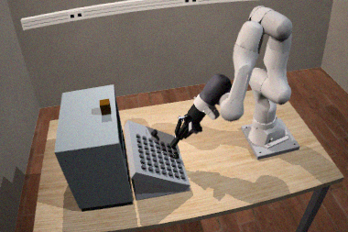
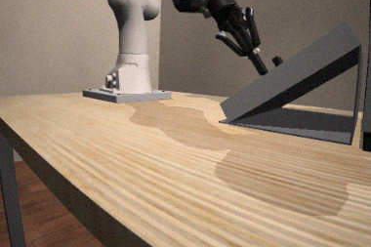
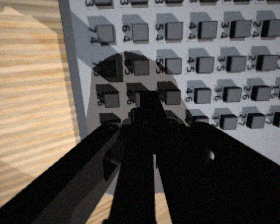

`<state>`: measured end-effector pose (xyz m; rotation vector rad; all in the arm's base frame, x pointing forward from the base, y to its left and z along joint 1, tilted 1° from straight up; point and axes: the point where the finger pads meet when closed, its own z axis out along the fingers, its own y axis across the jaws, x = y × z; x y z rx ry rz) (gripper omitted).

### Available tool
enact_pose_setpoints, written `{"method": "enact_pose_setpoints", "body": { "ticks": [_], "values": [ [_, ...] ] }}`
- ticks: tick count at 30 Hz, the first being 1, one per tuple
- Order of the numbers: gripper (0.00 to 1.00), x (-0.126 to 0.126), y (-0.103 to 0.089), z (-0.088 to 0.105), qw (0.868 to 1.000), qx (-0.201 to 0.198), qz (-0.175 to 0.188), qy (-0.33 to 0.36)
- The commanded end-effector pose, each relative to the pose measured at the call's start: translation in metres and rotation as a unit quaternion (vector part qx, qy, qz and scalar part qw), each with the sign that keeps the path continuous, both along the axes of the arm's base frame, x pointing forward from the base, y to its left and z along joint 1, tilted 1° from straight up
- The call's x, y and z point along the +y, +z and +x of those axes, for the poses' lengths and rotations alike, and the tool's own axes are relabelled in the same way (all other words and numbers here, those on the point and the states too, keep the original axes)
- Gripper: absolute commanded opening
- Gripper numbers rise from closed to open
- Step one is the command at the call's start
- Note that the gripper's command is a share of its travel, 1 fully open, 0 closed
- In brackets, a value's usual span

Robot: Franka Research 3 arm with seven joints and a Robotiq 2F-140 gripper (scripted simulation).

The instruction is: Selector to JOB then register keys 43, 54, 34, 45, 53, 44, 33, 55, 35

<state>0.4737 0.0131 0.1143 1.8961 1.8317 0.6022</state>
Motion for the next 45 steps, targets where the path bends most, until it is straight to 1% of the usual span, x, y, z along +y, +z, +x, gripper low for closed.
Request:
{"method": "enact_pose_setpoints", "body": {
  "ticks": [1, 15, 18, 20, 26, 29, 37, 45],
  "values": [
    [0.1, -0.001, 0.0, -0.005, 1.0, 0.009, -0.011, 0.008],
    [0.1, -0.001, 0.004, -0.005, 1.0, 0.009, -0.011, 0.008],
    [0.1, -0.001, 0.013, 0.007, 1.0, 0.009, -0.011, 0.008],
    [0.1, -0.001, 0.013, 0.007, 1.0, 0.009, -0.011, 0.008],
    [0.1, -0.001, 0.036, 0.042, 1.0, 0.009, -0.011, 0.008],
    [0.1, -0.001, 0.042, 0.049, 1.0, 0.009, -0.011, 0.008],
    [0.1, -0.001, 0.04, 0.05, 1.0, 0.009, -0.011, 0.008],
    [0.1, -0.001, 0.031, 0.056, 1.0, 0.009, -0.011, 0.008]
  ]
}}
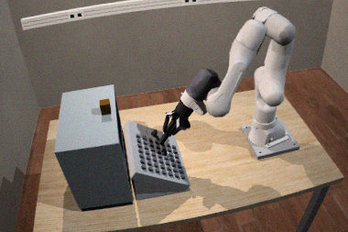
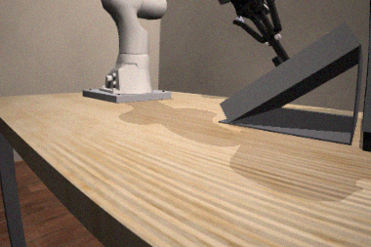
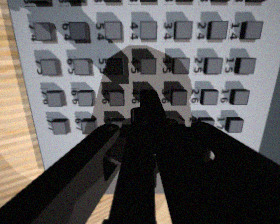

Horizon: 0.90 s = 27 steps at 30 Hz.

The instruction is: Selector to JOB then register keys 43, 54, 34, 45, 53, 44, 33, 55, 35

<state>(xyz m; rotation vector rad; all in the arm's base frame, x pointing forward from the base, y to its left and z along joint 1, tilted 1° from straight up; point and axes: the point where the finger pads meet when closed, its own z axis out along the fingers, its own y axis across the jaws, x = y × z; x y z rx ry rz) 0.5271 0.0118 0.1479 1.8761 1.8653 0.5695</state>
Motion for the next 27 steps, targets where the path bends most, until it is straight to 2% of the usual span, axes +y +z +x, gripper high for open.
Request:
{"method": "enact_pose_setpoints", "body": {
  "ticks": [1, 7, 27],
  "values": [
    [0.1, -0.0002, -0.0037, 0.0039, 1.0, -0.001, 0.0, -0.002],
    [0.1, -0.0003, -0.0094, 0.0079, 1.0, -0.001, 0.0, -0.002],
    [0.1, -0.0003, -0.0101, 0.0083, 1.0, 0.0, 0.0, -0.002]
  ]
}}
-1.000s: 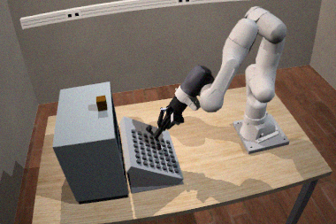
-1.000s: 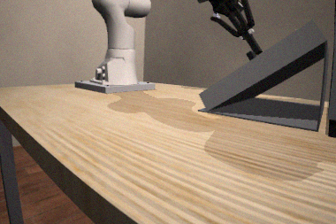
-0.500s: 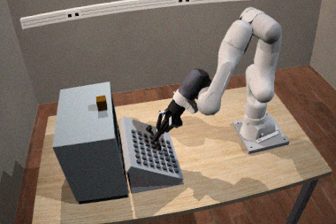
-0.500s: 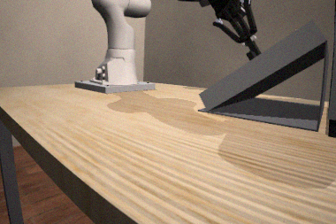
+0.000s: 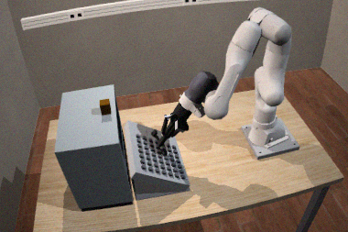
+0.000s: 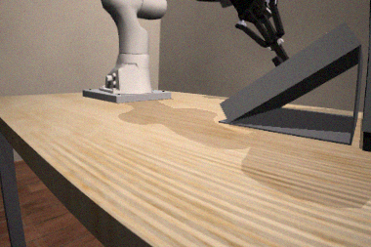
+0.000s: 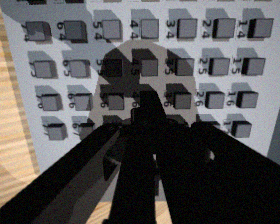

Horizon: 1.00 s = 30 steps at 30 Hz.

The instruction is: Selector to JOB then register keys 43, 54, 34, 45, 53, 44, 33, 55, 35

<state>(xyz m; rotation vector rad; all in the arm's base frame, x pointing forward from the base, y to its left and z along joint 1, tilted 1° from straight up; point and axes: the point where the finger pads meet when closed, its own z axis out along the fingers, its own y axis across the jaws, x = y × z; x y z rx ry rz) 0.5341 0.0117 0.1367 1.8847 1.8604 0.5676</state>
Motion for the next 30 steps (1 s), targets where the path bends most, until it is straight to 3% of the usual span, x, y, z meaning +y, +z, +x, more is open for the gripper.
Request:
{"method": "enact_pose_setpoints", "body": {
  "ticks": [1, 30],
  "values": [
    [0.1, -0.0002, 0.0011, 0.0013, 1.0, -0.002, -0.001, 0.001],
    [0.1, -0.0003, -0.005, 0.0056, 1.0, -0.002, -0.001, 0.001]
  ]
}}
